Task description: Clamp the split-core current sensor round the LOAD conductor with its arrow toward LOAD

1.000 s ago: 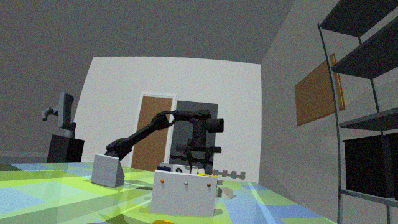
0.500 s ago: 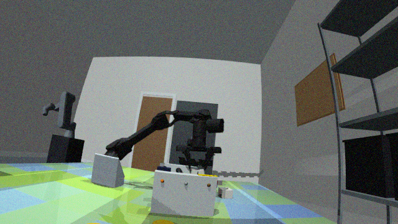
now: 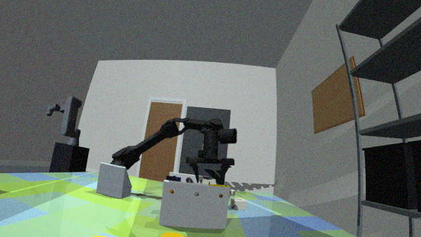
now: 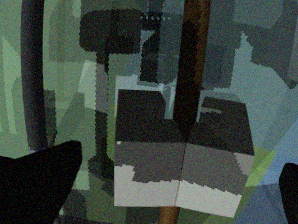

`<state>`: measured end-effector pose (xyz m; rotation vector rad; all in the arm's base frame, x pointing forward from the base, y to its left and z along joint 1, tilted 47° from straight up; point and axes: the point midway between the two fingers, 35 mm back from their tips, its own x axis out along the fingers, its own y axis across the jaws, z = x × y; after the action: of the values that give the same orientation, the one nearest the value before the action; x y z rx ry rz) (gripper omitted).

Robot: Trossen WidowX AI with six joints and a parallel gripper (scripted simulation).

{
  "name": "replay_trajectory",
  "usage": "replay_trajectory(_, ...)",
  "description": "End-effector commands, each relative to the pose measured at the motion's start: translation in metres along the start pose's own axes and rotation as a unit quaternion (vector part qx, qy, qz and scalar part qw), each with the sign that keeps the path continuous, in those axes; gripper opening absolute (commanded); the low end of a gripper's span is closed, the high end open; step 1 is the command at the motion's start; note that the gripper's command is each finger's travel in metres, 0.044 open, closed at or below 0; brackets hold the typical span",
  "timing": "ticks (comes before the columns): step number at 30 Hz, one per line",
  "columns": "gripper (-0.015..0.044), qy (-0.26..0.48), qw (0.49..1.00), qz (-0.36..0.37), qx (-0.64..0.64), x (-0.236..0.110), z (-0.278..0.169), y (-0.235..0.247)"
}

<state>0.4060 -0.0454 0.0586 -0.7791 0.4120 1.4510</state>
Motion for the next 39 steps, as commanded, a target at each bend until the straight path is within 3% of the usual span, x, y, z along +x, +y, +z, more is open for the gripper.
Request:
replay_trajectory(1, 0.044, -0.003, 1.0, 0.001, 0.002, 0.013, 0.002, 0.002)
replay_trajectory(24, 0.044, -0.004, 1.0, 0.001, 0.002, 0.043, 0.002, 0.002)
replay_trajectory(27, 0.0361, -0.002, 1.0, 0.001, -0.002, 0.039, 0.001, 0.001)
replay_trajectory(39, 0.0281, -0.002, 1.0, 0.001, -0.002, 0.039, 0.001, 0.001)
